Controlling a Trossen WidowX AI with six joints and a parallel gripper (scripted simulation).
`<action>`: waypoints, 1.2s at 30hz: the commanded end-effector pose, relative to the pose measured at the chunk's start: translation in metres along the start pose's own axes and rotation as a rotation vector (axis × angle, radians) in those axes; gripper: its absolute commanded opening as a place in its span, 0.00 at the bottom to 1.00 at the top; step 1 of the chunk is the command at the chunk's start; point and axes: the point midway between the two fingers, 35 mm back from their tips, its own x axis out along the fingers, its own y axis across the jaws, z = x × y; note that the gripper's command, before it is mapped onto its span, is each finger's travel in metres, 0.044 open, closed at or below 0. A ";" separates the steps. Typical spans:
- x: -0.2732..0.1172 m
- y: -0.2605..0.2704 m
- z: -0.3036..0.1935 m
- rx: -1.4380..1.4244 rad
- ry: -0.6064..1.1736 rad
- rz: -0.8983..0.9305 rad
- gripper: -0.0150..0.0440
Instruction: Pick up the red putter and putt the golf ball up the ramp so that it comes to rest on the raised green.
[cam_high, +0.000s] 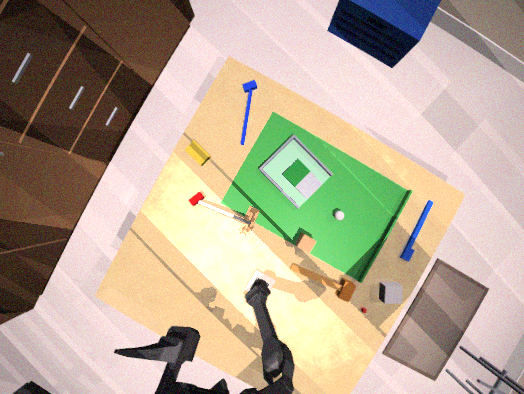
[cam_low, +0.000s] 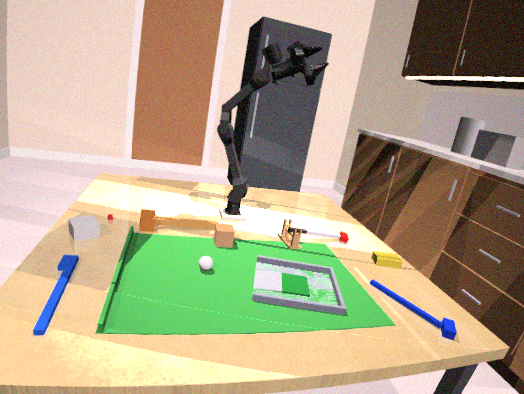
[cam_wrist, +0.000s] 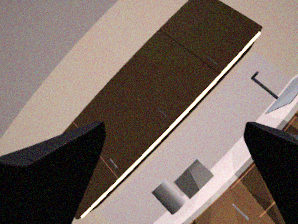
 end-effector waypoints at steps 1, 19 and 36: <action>0.001 -0.001 -0.001 -0.004 0.002 -0.004 0.98; 0.032 -0.243 -0.101 -0.653 0.516 -0.531 1.00; -0.110 -0.470 -0.177 -0.972 1.537 -0.667 1.00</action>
